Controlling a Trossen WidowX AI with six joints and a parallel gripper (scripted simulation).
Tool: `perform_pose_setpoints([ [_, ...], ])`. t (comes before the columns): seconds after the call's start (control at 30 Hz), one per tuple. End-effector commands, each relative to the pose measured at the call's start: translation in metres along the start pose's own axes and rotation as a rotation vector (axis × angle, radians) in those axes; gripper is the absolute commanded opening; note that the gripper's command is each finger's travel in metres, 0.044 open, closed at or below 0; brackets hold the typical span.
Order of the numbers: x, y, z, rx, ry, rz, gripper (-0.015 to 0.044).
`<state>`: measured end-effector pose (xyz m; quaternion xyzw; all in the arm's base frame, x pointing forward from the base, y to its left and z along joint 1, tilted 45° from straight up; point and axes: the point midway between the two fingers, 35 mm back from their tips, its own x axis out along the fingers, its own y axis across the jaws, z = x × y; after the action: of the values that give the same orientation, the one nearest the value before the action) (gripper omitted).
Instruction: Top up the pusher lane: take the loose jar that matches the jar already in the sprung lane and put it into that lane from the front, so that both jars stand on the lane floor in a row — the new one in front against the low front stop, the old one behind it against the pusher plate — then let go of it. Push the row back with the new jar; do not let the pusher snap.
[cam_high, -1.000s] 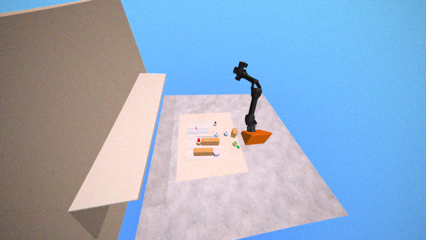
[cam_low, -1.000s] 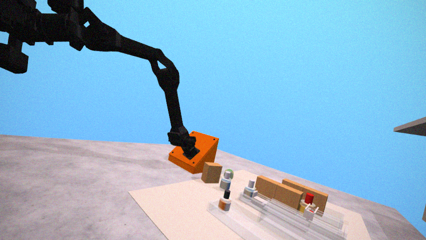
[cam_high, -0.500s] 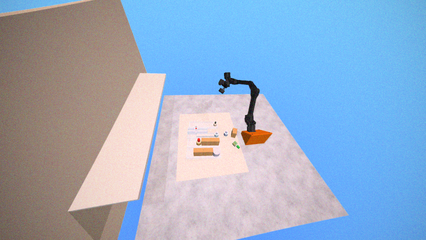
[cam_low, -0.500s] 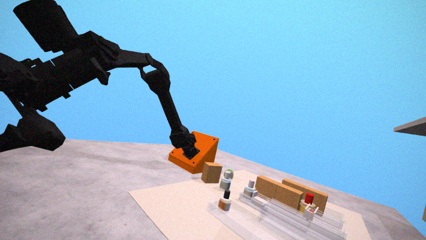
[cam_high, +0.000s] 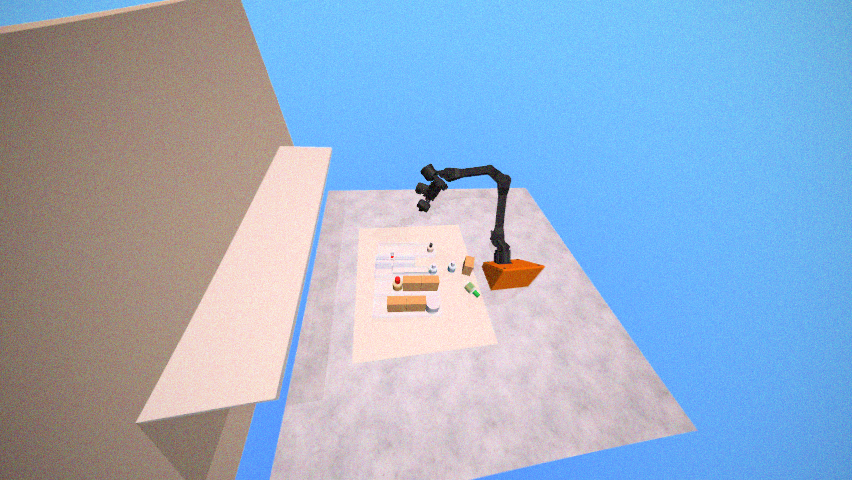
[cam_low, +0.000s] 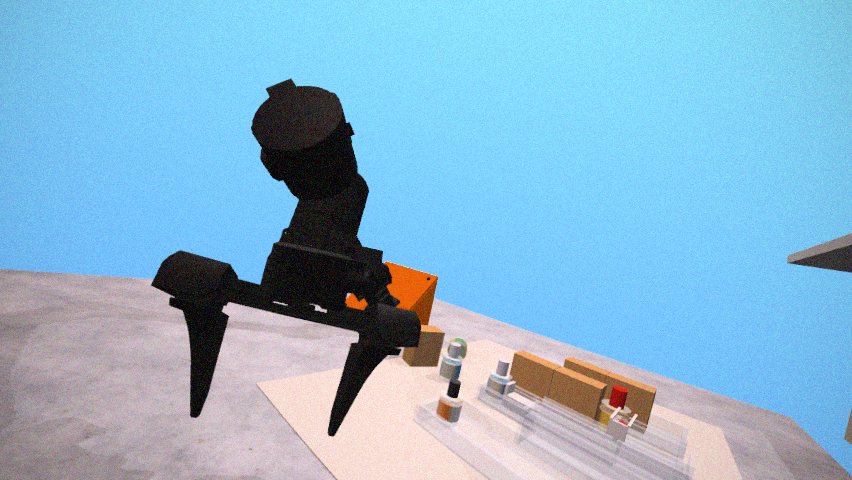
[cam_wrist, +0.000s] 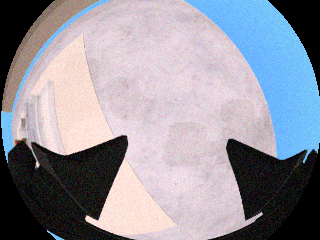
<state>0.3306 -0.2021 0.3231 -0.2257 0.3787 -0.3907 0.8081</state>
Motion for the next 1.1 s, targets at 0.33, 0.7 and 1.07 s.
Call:
perform_pose_setpoints([
  [0.33, -0.065, 0.215, -0.087, -0.214, 0.236, 0.334, 0.044],
  [0.7, -0.147, 0.271, -0.212, -0.5, 0.369, 0.232, 0.044],
  [1.07, -0.131, 0.276, -0.227, -0.516, 0.367, 0.215, 0.044],
])
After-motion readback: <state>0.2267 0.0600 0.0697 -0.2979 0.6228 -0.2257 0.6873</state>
